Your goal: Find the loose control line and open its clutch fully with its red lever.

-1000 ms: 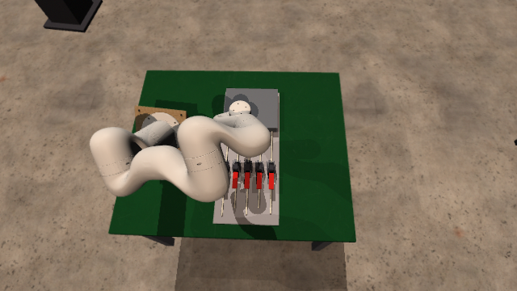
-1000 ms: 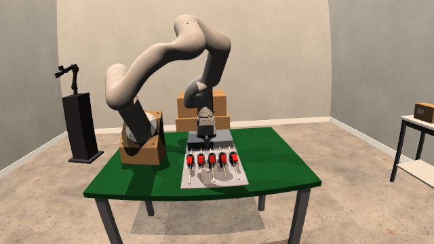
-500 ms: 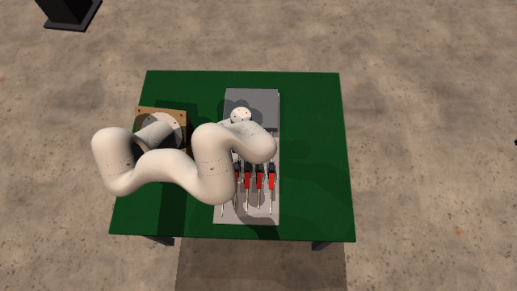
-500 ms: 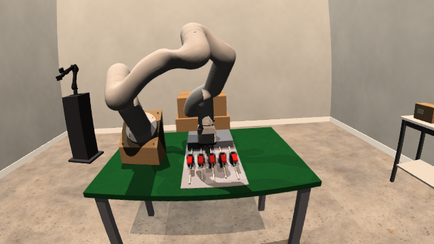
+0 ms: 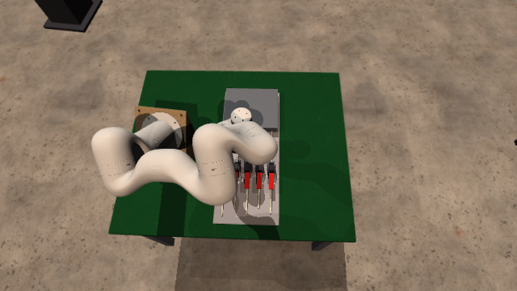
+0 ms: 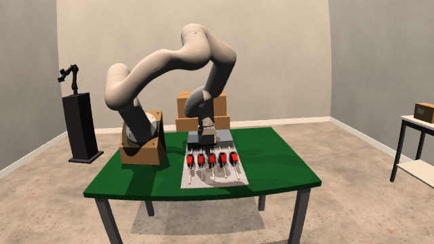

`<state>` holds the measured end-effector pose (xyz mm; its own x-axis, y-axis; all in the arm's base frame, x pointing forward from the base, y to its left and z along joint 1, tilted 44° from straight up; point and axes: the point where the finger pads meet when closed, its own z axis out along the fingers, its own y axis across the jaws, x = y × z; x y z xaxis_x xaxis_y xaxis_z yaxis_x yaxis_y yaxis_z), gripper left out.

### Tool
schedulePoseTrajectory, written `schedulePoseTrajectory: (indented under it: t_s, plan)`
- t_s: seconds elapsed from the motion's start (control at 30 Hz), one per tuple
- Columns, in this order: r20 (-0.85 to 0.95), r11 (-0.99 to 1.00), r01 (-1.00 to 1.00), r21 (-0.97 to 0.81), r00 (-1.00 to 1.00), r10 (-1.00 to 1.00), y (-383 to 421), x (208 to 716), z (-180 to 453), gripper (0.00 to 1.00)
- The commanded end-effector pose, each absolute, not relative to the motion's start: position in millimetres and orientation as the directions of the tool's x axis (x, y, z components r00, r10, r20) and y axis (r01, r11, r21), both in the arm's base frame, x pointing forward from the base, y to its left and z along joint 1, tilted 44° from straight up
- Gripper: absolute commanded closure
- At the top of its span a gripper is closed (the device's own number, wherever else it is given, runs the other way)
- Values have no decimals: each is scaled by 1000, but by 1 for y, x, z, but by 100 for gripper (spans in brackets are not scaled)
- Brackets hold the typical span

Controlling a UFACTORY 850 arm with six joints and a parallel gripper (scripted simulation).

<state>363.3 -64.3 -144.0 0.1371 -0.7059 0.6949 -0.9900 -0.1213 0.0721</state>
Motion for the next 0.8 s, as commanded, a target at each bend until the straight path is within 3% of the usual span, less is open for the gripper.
schedulePoseTrajectory:
  t_s: [0.0, 0.77]
  plan:
    - [695, -122, -990, 71, 137, -706, -64, 365, -144, 100]
    - [695, -122, -990, 71, 137, -706, -62, 383, -145, 100]
